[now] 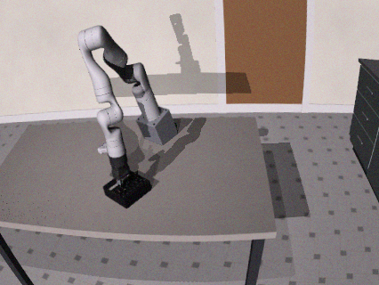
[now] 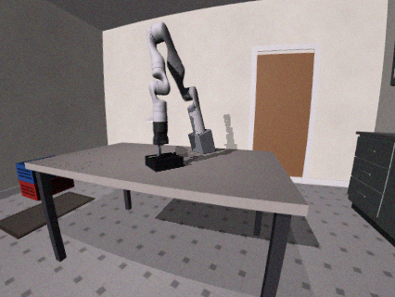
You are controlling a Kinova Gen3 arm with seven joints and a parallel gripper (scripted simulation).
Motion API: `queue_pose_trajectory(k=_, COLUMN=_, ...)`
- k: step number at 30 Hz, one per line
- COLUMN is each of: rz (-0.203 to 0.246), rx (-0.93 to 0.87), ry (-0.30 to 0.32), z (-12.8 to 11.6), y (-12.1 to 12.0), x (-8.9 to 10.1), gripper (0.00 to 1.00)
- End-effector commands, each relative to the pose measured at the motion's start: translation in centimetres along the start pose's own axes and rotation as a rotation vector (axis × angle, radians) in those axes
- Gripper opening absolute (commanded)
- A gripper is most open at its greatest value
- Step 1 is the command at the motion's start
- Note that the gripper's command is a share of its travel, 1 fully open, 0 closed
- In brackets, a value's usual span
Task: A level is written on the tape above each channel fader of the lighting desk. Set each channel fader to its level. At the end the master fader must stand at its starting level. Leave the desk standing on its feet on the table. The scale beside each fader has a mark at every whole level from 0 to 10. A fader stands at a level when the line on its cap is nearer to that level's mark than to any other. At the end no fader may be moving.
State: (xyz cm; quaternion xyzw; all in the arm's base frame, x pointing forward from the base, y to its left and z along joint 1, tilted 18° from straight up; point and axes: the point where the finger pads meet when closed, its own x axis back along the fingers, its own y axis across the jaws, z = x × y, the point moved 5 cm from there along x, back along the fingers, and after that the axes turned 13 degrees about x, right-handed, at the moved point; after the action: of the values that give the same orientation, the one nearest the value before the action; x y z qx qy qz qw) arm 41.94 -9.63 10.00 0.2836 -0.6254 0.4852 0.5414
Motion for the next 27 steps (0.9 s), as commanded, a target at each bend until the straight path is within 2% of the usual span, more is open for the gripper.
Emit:
queue_pose_trajectory(k=1, rz=0.002, rx=0.003, ry=-0.002, z=-0.30, y=-0.09, x=0.04, gripper=0.00)
queue_pose_trajectory(k=27, rz=0.002, rx=0.003, ry=-0.002, z=-0.82, y=-0.21, x=0.05, gripper=0.00)
